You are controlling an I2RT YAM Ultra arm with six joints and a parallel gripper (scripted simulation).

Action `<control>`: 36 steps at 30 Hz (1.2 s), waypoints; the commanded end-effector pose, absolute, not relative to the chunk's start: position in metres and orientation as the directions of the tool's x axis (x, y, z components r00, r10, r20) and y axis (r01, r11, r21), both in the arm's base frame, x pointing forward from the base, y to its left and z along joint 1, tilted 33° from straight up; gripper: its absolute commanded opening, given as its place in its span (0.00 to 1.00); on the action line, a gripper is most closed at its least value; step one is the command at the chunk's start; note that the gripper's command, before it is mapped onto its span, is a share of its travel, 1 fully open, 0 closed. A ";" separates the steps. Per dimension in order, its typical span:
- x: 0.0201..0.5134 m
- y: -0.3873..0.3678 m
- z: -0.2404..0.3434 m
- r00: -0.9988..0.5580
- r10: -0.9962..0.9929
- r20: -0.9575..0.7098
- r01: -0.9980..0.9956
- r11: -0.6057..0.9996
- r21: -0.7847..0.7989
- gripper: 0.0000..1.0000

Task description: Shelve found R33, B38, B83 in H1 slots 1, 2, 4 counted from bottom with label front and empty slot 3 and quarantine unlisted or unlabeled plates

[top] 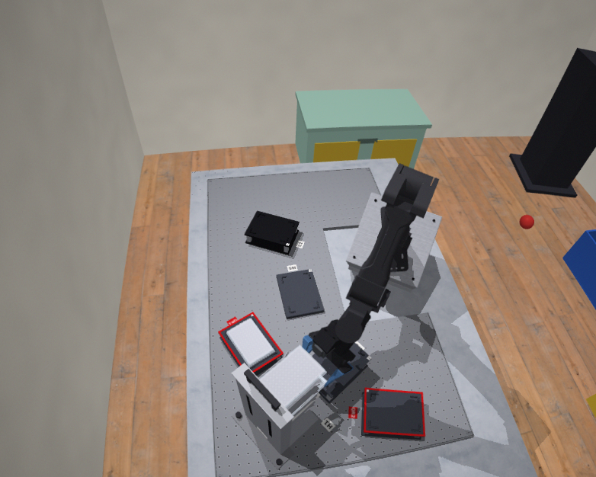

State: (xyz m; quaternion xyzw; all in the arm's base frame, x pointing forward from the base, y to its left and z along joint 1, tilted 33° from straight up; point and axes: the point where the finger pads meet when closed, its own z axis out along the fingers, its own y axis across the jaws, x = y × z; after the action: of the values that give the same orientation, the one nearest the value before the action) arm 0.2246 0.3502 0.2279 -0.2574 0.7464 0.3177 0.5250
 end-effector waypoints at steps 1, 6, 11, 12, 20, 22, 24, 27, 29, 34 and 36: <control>0.219 0.345 0.237 -0.302 -0.014 -0.953 -0.718 0.661 0.218 0.86; 0.214 0.341 0.234 -0.303 -0.014 -0.953 -0.718 0.661 0.218 0.86; 0.213 0.339 0.236 -0.298 -0.006 -0.955 -0.718 0.661 0.220 0.86; 0.211 0.338 0.231 -0.302 -0.014 -0.953 -0.718 0.661 0.218 0.86; 0.204 0.332 0.225 -0.303 -0.014 -0.953 -0.718 0.661 0.219 0.86; 0.202 0.331 0.224 -0.303 -0.014 -0.953 -0.718 0.661 0.219 0.86; 0.200 0.329 0.222 -0.303 -0.014 -0.953 -0.718 0.661 0.219 0.86; 0.200 0.329 0.222 -0.304 -0.014 -0.953 -0.718 0.661 0.219 0.86; 0.198 0.327 0.220 -0.303 -0.014 -0.953 -0.718 0.661 0.218 0.86; 0.194 0.323 0.217 -0.304 -0.014 -0.953 -0.718 0.661 0.219 0.86; 0.192 0.322 0.215 -0.304 -0.014 -0.953 -0.717 0.661 0.219 0.86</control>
State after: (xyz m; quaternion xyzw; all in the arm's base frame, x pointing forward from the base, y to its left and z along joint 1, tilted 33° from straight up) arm 0.1959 0.3264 0.2057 -0.2585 0.7469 0.3174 0.5240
